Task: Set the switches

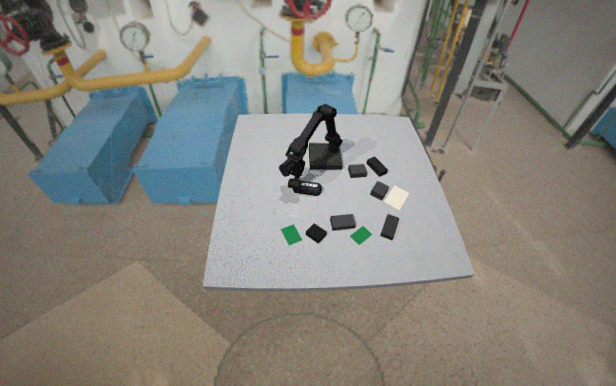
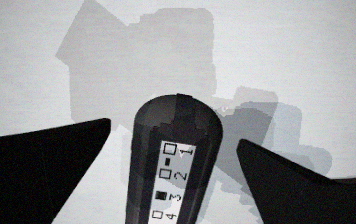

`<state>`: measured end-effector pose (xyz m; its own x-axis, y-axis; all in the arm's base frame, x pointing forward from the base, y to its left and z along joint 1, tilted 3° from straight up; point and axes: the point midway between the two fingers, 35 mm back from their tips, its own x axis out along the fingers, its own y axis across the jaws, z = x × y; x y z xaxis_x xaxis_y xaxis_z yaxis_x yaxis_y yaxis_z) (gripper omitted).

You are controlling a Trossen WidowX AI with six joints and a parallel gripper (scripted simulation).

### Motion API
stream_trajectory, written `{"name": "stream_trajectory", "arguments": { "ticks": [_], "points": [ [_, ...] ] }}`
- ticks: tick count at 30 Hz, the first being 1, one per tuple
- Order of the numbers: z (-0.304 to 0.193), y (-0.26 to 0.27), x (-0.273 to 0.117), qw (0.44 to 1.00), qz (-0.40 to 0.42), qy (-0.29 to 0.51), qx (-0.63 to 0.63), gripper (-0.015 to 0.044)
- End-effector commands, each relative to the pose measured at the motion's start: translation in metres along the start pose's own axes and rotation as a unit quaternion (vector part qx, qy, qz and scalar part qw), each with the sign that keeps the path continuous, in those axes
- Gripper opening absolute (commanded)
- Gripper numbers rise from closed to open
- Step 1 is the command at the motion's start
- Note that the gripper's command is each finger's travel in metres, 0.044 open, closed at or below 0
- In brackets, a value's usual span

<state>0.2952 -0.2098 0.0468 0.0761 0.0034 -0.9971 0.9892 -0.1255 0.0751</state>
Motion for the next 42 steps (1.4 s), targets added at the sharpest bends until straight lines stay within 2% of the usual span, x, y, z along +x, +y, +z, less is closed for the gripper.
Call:
{"name": "stream_trajectory", "arguments": {
  "ticks": [1, 7, 11, 12, 42],
  "points": [
    [-0.0007, -0.0016, 0.0108, 1.0, -0.005, 0.004, 0.004, 0.044],
    [-0.0009, -0.0021, 0.0179, 1.0, -0.005, 0.004, 0.006, 0.044],
    [-0.0009, -0.0021, 0.0179, 1.0, -0.005, 0.004, 0.006, 0.0335],
    [-0.0009, -0.0021, 0.0179, 1.0, -0.005, 0.004, 0.006, 0.0328],
    [-0.0035, -0.0019, 0.009, 1.0, -0.005, 0.004, 0.006, 0.0336]
  ]
}}
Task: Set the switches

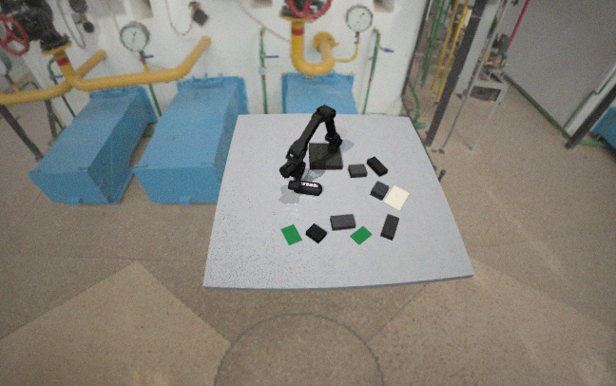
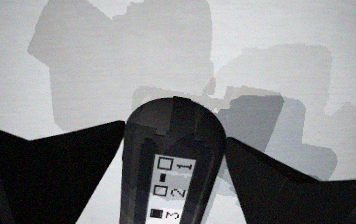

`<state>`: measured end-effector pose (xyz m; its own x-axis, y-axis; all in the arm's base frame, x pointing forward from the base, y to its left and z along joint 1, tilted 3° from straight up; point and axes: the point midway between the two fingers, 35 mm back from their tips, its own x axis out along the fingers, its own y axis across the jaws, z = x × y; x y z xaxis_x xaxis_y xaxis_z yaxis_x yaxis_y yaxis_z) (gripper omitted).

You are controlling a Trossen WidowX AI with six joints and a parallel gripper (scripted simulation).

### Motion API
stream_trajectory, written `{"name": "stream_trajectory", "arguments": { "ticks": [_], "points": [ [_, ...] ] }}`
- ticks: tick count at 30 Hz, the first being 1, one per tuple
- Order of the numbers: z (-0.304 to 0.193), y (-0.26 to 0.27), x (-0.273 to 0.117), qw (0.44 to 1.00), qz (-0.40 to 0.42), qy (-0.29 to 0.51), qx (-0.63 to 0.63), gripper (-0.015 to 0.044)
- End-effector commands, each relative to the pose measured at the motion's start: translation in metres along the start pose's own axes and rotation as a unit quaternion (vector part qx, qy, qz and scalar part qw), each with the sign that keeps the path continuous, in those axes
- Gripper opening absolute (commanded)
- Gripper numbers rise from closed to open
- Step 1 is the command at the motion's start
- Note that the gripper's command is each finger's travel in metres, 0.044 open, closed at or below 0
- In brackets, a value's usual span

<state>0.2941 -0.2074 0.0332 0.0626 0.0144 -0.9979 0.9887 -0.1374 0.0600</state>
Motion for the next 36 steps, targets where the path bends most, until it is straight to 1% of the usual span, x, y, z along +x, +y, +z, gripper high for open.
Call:
{"name": "stream_trajectory", "arguments": {
  "ticks": [1, 36],
  "points": [
    [-0.002, 0.0, -0.005, 1.0, 0.002, 0.0, 0.0, 0.0336],
    [-0.011, 0.0, -0.03, 1.0, 0.002, 0.0, 0.0, 0.0336]
  ]
}}
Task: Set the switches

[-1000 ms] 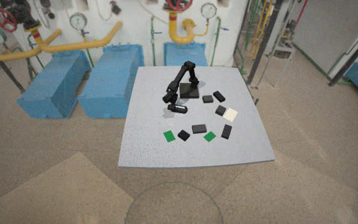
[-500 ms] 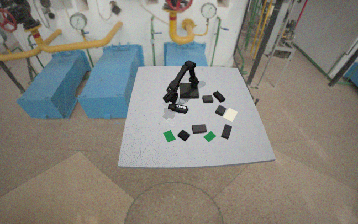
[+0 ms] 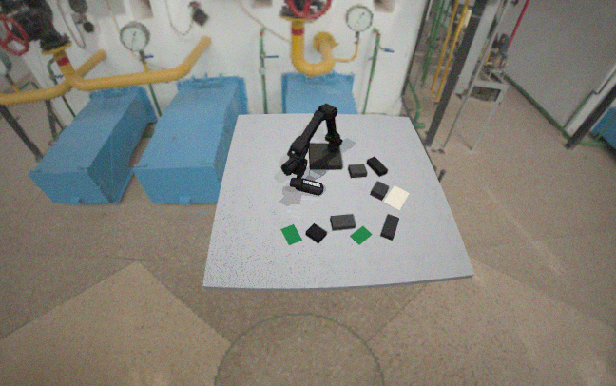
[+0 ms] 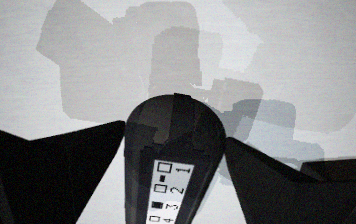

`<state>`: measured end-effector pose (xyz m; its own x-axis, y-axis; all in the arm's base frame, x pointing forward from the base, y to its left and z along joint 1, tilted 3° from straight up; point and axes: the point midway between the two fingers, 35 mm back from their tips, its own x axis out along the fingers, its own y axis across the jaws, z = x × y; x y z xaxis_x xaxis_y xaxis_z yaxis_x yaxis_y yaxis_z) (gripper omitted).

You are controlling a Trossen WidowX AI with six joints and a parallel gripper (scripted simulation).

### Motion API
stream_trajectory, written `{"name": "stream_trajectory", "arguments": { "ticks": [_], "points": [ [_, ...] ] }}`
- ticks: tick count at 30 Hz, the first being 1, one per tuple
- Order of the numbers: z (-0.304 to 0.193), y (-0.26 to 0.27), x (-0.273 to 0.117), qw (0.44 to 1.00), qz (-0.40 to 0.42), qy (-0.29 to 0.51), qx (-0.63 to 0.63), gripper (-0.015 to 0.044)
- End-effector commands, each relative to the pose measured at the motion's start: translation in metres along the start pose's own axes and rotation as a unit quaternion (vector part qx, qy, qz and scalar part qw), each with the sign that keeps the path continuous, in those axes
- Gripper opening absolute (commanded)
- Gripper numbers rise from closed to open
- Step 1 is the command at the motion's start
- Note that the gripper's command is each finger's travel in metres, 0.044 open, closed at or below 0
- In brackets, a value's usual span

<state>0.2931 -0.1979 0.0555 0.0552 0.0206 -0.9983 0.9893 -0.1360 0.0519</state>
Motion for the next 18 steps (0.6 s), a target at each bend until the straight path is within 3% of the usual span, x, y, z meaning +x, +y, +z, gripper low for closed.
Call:
{"name": "stream_trajectory", "arguments": {
  "ticks": [1, 18],
  "points": [
    [-0.002, 0.0014, -0.0082, 1.0, 0.006, -0.002, 0.001, 0.0336],
    [-0.008, -0.0004, -0.0151, 1.0, 0.006, -0.002, 0.001, 0.0336]
  ]
}}
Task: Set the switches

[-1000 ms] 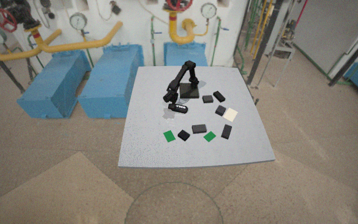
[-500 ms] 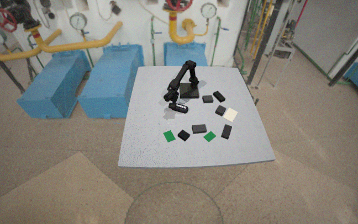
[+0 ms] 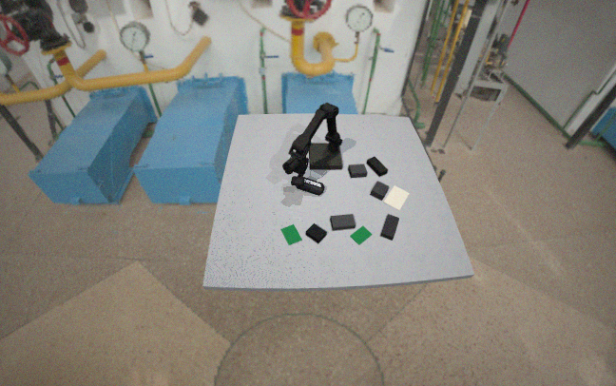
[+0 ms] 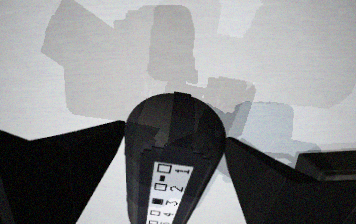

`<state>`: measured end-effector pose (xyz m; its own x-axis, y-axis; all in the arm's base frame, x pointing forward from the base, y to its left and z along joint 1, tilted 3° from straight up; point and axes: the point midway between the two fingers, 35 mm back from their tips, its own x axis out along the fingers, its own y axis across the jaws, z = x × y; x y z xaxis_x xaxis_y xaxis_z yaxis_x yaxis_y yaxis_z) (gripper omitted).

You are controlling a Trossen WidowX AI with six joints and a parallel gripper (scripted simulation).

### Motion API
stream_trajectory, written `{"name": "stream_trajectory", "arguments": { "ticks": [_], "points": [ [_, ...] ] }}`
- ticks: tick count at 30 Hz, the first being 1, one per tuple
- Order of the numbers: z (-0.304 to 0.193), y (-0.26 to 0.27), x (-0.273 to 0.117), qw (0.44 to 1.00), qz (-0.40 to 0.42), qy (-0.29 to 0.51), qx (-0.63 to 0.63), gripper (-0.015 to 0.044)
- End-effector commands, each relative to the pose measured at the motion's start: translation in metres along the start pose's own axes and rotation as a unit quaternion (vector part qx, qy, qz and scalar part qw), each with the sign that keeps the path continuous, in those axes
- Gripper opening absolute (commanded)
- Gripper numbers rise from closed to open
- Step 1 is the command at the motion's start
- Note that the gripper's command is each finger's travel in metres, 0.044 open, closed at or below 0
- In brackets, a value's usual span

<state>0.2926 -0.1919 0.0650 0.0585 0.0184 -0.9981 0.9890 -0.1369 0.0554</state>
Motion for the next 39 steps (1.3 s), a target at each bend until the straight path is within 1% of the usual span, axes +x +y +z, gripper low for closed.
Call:
{"name": "stream_trajectory", "arguments": {
  "ticks": [1, 39],
  "points": [
    [-0.002, 0.0, -0.006, 1.0, 0.005, -0.001, 0.001, 0.0336],
    [-0.021, 0.0, -0.031, 1.0, 0.005, -0.001, 0.001, 0.0336]
  ]
}}
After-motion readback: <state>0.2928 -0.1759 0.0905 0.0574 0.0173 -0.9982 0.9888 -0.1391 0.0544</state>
